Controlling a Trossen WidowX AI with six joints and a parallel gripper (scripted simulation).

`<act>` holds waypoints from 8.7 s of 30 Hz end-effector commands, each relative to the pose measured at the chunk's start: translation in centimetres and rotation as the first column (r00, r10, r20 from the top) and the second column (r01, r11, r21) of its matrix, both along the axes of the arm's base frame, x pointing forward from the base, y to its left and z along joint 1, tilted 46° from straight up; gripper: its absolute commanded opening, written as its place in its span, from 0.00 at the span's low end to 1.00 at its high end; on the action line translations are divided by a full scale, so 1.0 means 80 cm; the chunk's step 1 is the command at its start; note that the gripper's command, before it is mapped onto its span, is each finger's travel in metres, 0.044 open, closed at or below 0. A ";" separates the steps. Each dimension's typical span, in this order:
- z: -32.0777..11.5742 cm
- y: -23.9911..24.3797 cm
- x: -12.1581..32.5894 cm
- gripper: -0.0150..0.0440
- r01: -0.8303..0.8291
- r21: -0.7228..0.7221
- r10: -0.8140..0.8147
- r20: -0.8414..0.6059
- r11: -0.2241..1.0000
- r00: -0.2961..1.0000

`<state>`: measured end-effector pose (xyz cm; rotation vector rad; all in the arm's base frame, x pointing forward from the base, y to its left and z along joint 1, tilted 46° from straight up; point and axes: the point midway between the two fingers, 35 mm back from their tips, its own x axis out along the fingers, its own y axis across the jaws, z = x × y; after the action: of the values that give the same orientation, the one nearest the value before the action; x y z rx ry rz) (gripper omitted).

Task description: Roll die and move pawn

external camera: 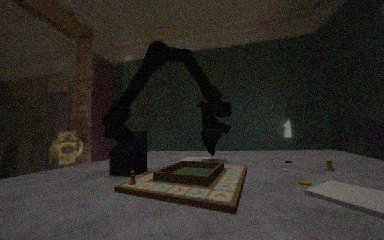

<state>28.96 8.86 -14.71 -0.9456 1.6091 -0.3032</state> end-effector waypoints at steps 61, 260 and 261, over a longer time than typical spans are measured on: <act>0.094 0.059 0.009 0.25 -0.069 0.002 0.069 -0.069 0.998 0.995; 0.248 -0.259 -0.167 0.59 0.540 0.175 -0.537 0.546 0.824 0.643; 0.246 -0.260 -0.167 0.59 0.540 0.174 -0.537 0.547 0.824 0.643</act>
<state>15.72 -11.61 5.45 -0.2746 1.2627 -0.9264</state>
